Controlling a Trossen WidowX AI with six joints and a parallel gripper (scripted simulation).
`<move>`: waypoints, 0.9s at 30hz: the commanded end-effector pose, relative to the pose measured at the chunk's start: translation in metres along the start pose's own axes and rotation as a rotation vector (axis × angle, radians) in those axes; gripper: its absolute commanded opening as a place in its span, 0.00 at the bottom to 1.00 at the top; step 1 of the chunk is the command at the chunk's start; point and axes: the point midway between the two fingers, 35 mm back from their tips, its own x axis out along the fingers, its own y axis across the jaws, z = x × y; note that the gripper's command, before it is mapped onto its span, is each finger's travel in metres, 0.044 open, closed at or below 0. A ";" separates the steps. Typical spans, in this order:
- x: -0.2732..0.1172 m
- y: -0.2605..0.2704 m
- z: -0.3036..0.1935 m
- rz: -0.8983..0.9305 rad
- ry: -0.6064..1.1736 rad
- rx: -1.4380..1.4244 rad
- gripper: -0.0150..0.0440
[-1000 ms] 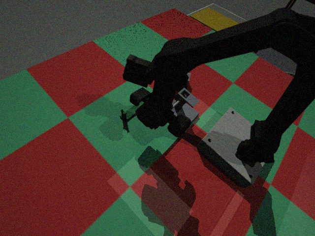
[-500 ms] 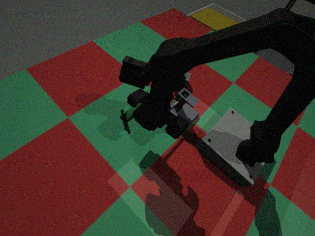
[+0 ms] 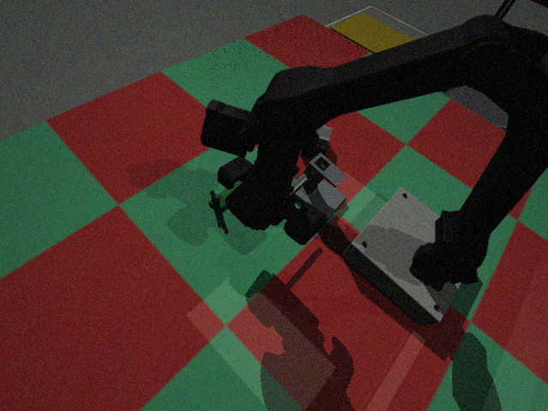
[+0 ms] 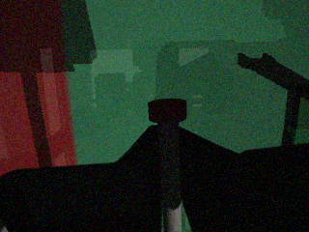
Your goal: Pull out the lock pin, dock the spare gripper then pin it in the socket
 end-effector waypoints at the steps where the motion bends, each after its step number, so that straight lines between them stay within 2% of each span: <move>1: -0.002 -0.002 0.005 -0.002 -0.005 0.002 0.25; 27: -0.029 0.011 0.005 0.056 0.025 0.011 0.25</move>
